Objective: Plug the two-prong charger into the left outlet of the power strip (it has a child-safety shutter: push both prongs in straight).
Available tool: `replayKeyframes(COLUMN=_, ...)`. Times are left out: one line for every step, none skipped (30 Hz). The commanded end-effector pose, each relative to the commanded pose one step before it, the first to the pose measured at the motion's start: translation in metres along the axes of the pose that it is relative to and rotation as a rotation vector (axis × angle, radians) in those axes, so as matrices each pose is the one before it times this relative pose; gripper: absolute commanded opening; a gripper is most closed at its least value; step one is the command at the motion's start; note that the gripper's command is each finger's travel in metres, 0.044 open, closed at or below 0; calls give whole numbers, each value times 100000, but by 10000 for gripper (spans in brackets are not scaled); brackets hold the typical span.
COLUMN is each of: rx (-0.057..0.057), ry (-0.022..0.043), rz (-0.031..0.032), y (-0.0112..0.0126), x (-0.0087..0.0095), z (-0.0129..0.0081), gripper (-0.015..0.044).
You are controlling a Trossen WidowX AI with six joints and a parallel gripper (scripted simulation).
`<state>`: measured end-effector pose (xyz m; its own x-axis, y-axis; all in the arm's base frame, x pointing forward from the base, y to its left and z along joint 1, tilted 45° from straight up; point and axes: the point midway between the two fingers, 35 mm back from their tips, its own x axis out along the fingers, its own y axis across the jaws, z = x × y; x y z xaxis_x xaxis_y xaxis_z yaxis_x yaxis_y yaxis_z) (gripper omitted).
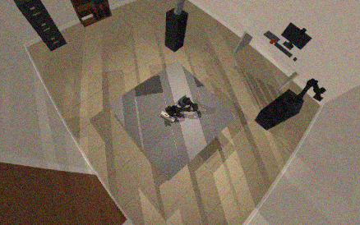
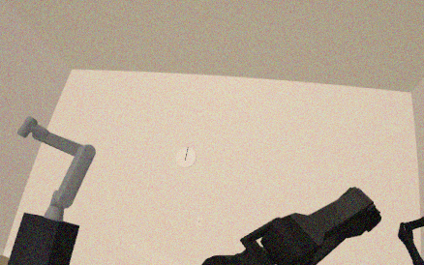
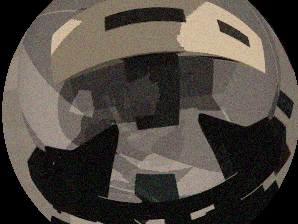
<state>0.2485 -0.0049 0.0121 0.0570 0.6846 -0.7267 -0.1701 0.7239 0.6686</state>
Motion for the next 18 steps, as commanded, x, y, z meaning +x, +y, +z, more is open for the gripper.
replayKeyframes(rx=-949, ry=-70, rz=-586, y=52, x=-30, z=-554, gripper=440)
replayKeyframes(rx=4, ry=5, rz=2, y=-2, x=13, z=-132, gripper=440)
replayKeyframes(rx=4, ry=5, rz=2, y=-1, x=13, z=-132, gripper=440)
replayKeyframes(rx=4, ry=5, rz=3, y=-1, x=14, z=-132, gripper=440)
replayKeyframes(rx=4, ry=5, rz=3, y=0, x=14, z=-132, gripper=440)
replayKeyframes(rx=4, ry=5, rz=4, y=0, x=14, z=-132, gripper=440)
replayKeyframes(rx=4, ry=4, rz=4, y=1, x=15, z=-132, gripper=440)
replayKeyframes(rx=4, ry=4, rz=5, y=1, x=15, z=-132, gripper=440)
replayKeyframes(rx=4, ry=4, rz=5, y=2, x=15, z=-132, gripper=440)
replayKeyframes(rx=3, ry=4, rz=6, y=2, x=16, z=-132, gripper=440)
replayKeyframes(rx=3, ry=4, rz=6, y=3, x=16, z=-132, gripper=440)
replayKeyframes(rx=3, ry=4, rz=7, y=3, x=17, z=-132, gripper=440)
replayKeyframes(rx=3, ry=4, rz=7, y=4, x=17, z=-132, gripper=440)
replayKeyframes(rx=3, ry=4, rz=8, y=5, x=17, z=-132, gripper=440)
replayKeyframes(rx=3, ry=4, rz=8, y=5, x=18, z=-132, gripper=440)
replayKeyframes(rx=3, ry=4, rz=9, y=6, x=18, z=-132, gripper=440)
replayKeyframes(rx=3, ry=4, rz=9, y=6, x=18, z=-132, gripper=440)
replayKeyframes(rx=3, ry=4, rz=10, y=7, x=19, z=-131, gripper=440)
